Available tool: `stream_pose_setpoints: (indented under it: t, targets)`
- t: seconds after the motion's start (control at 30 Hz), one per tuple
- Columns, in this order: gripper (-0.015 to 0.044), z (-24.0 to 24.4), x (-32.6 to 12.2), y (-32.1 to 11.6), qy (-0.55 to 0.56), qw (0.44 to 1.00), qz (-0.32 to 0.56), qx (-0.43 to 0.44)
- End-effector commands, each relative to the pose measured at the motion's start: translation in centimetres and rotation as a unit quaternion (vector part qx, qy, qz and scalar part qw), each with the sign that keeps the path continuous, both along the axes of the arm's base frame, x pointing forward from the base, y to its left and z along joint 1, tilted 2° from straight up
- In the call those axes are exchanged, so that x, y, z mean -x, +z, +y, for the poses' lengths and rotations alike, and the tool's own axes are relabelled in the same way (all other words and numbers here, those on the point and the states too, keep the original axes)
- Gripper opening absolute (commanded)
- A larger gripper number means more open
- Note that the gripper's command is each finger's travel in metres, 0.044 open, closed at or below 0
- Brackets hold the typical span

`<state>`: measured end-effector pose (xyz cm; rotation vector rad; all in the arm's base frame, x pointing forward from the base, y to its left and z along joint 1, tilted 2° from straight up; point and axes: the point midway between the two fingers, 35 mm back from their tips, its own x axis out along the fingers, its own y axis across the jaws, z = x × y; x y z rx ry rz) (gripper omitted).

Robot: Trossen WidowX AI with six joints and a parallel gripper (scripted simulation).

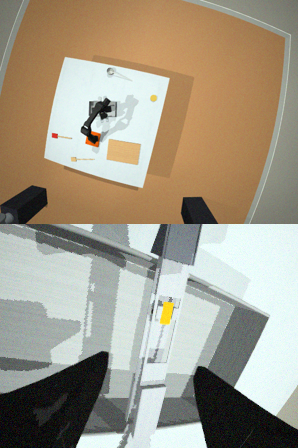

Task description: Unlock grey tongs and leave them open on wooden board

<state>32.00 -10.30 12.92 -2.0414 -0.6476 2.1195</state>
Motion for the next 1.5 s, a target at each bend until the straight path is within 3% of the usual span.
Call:
stream_pose_setpoints:
  t: [0.0,1.4,1.47]
  targets:
    - [0.0260,0.3,0.1,-0.6,0.000,1.000,0.000,-0.008]
    - [0.0260,3.5,0.6,-6.7,-0.018,0.998,-0.015,-0.065]
    - [0.0207,3.2,0.4,-6.3,-0.014,0.998,-0.017,-0.060]
